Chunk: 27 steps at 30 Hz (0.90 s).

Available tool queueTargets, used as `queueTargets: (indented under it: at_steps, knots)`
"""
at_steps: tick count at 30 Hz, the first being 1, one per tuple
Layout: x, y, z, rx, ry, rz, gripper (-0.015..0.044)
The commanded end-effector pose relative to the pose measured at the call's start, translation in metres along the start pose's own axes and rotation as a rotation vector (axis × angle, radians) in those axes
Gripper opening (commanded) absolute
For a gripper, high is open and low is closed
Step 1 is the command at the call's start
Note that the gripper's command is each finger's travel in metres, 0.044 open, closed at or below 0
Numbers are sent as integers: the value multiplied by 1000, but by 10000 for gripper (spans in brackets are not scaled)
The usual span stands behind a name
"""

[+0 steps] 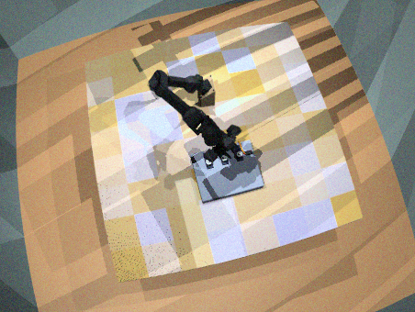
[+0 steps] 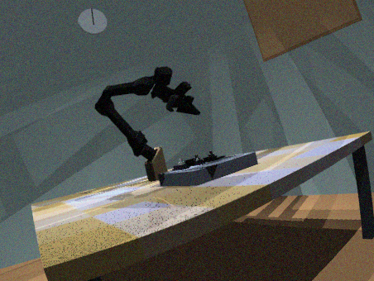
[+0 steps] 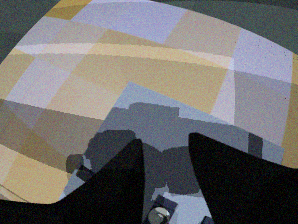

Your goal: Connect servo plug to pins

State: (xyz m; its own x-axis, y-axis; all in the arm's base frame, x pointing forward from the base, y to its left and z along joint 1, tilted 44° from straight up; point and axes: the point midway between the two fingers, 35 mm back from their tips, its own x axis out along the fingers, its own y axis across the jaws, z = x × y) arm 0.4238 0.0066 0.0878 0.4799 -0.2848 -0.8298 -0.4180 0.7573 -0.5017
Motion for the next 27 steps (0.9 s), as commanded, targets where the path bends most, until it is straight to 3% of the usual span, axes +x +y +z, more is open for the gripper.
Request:
queueTargets:
  at_steps: [1,27]
  knots:
    - [15,11,-3,-86,76,20,115]
    - [105,87,-58,-736,601,234,115]
